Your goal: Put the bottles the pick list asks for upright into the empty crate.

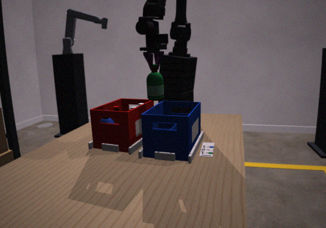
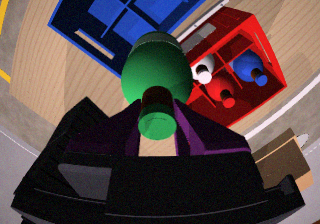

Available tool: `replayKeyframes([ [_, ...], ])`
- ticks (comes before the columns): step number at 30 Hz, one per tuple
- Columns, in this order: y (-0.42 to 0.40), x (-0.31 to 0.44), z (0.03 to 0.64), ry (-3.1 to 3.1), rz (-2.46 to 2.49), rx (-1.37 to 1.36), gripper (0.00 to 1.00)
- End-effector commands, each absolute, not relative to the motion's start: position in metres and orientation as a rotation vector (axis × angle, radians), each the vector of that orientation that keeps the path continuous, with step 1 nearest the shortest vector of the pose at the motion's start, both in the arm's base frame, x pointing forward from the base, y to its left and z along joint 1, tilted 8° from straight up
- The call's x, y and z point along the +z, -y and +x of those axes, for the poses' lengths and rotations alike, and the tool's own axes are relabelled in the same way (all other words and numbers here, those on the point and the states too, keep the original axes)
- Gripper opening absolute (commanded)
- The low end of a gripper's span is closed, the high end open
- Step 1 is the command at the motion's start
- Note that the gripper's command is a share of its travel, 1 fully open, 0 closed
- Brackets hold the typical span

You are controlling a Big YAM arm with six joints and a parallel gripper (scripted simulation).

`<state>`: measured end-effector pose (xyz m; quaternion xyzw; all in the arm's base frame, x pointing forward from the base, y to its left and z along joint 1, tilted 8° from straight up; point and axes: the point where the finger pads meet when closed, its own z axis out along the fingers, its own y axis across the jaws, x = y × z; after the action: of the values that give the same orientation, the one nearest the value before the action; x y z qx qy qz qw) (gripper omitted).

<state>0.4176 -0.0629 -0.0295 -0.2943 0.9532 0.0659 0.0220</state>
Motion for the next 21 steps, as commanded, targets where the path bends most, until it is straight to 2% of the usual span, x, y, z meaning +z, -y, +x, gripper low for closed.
replayKeyframes([
  [1, 0.059, 0.004, 0.445, -2.870, -0.887, 0.121, 0.00],
  [5, 0.050, -0.002, 0.430, -2.889, -0.890, 0.138, 0.00],
  [9, 0.059, 0.012, 0.448, -2.857, -0.856, 0.103, 0.00],
  [11, 0.044, -0.002, 0.424, -2.889, -0.890, 0.138, 0.00],
  [17, 0.035, 0.007, 0.430, -2.866, -0.886, 0.123, 0.00],
  [21, 0.027, -0.001, 0.412, -2.890, -0.890, 0.141, 0.00],
])
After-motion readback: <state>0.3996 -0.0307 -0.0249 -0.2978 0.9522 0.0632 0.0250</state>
